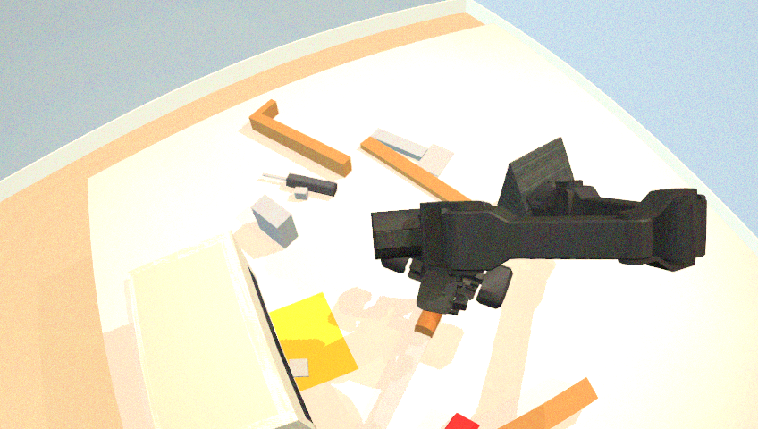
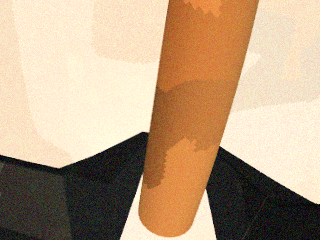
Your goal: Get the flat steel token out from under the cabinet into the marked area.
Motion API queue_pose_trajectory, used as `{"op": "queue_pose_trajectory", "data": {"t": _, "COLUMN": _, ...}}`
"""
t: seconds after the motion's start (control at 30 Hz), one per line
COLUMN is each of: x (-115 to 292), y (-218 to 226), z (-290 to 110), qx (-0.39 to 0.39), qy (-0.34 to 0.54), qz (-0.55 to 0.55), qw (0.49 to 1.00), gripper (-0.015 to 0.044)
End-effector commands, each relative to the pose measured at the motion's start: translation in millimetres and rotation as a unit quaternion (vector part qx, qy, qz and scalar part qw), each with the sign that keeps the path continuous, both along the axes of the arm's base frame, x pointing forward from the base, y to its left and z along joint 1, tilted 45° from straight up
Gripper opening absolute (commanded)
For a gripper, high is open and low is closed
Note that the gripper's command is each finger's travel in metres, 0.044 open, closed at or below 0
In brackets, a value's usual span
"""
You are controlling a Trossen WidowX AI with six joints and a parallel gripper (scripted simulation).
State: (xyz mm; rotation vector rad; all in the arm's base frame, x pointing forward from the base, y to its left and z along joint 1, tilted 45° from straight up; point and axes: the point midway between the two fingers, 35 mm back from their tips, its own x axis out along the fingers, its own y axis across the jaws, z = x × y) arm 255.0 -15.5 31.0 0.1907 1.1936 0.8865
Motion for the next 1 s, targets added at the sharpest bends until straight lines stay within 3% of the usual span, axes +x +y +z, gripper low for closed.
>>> {"op": "queue_pose_trajectory", "data": {"t": 0.0, "x": 2, "y": 2, "z": 5, "qx": 0.004, "qy": -0.005, "qz": -0.006, "qw": 1.0, "gripper": 0.0}}
{"op": "queue_pose_trajectory", "data": {"t": 0.97, "x": 5, "y": 30, "z": 32, "qx": 0.005, "qy": -0.005, "qz": -0.006, "qw": 1.0, "gripper": 0.0}}
